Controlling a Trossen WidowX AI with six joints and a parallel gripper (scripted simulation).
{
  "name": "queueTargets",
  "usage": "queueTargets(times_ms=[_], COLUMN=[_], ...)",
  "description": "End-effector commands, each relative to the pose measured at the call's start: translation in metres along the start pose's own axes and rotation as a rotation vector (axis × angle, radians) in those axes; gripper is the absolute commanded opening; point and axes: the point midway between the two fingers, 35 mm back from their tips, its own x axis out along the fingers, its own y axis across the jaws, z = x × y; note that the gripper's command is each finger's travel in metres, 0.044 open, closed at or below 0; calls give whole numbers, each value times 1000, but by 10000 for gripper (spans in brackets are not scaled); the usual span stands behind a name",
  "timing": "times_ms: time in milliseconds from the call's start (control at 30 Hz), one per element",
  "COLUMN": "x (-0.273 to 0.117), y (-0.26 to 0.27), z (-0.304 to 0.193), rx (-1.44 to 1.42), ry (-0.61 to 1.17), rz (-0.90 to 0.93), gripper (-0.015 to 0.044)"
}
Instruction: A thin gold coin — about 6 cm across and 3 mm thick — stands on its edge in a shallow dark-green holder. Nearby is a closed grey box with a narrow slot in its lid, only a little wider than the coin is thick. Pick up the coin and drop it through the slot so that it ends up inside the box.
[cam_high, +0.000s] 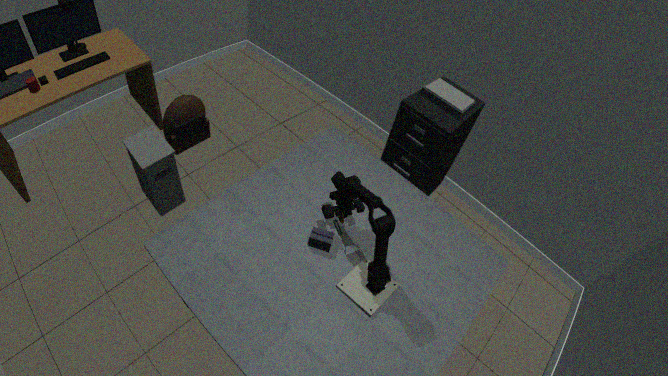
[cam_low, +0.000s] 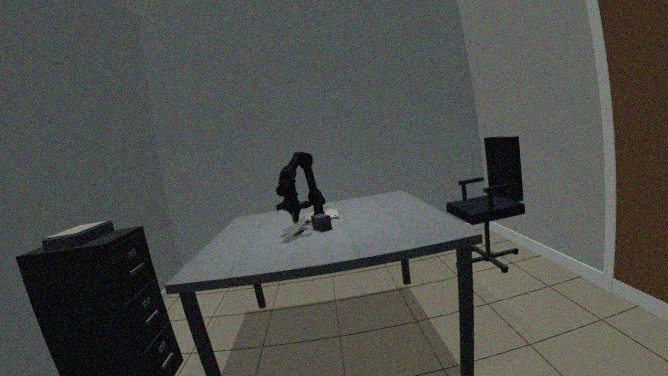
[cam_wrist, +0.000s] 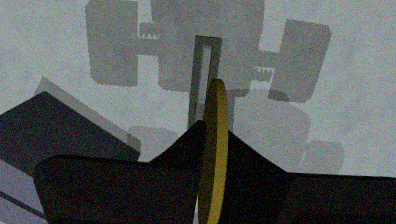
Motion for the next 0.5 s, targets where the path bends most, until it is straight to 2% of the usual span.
queueTargets(times_ms=[0,467], x=[-15,-37], y=[0,-1], z=[1,-2], rx=[-3,-53], ry=[-11,-11], rz=[2,1], gripper=[0,0])
